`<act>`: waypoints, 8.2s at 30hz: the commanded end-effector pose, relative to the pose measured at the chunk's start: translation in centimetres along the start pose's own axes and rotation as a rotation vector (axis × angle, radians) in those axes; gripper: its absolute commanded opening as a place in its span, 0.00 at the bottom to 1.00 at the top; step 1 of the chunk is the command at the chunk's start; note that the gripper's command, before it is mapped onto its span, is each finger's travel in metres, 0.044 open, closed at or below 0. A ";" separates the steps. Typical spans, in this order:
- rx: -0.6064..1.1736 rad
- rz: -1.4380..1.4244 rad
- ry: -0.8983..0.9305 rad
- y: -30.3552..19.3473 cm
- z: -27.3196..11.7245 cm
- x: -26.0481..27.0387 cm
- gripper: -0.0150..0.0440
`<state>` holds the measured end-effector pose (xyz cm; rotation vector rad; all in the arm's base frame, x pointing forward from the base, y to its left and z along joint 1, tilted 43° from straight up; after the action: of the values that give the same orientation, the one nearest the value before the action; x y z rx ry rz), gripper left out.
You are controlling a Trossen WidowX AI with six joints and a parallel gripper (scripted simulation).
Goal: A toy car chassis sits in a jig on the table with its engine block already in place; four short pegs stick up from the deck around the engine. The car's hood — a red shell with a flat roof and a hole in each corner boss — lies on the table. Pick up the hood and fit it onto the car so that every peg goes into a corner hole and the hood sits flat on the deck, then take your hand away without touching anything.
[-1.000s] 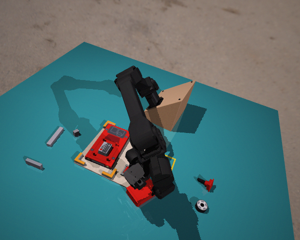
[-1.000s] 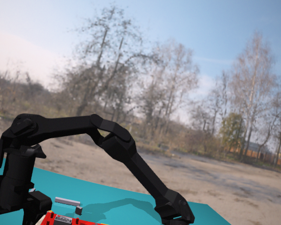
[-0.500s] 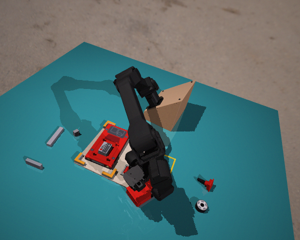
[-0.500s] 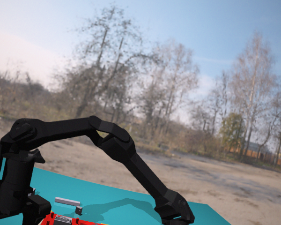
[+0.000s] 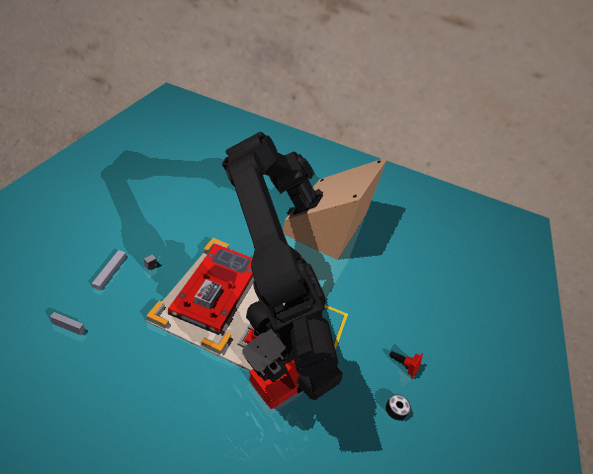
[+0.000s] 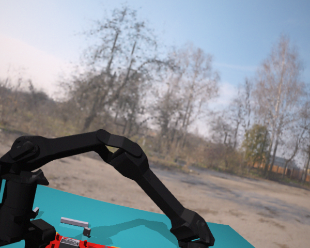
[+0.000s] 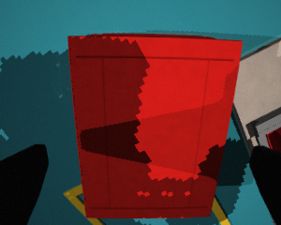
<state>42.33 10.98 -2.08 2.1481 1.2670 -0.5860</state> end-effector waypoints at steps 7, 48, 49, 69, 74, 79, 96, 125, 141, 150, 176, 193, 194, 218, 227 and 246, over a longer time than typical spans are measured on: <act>-0.001 -0.006 -0.005 -0.1 0.6 0.0 1.00; 0.000 -0.001 -0.002 0.0 2.3 -0.1 0.91; 0.000 -0.001 -0.002 0.0 2.3 -0.1 0.87; 0.001 -0.003 -0.003 -0.1 1.3 -0.1 0.28; 0.001 -0.003 -0.002 -0.1 0.0 0.0 0.25; 0.002 -0.003 -0.002 -0.1 -1.4 0.0 0.25; 0.003 -0.003 0.000 -0.1 -6.5 0.0 0.25; 0.002 -0.188 -0.001 1.8 -8.1 -6.9 0.25; 0.002 -0.329 -0.003 2.1 -8.3 -12.3 0.25; 0.003 -0.409 -0.006 1.9 -8.2 -15.3 0.25; 0.006 -0.579 -0.016 0.3 -6.9 -21.3 0.25; 0.005 -0.579 -0.017 0.4 -2.5 -21.3 0.25; 0.005 -0.579 -0.017 0.4 -2.5 -21.3 0.25; 0.005 -0.579 -0.017 0.3 -2.5 -21.3 0.25; 0.005 -0.579 -0.017 0.3 -2.2 -21.3 0.25; 0.005 -0.579 -0.017 0.3 -1.4 -21.3 0.25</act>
<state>33.06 -1.66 12.47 1.7639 1.8883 -0.8287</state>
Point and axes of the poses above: the point midway between the two fingers, 35 mm back from their tips, its own z axis out along the fingers, its own x axis across the jaws, y = z × x, the point moved 10 cm from there along -z, back along the fingers, and after that the axes turned 6 degrees about -z, right-handed, at the moved point
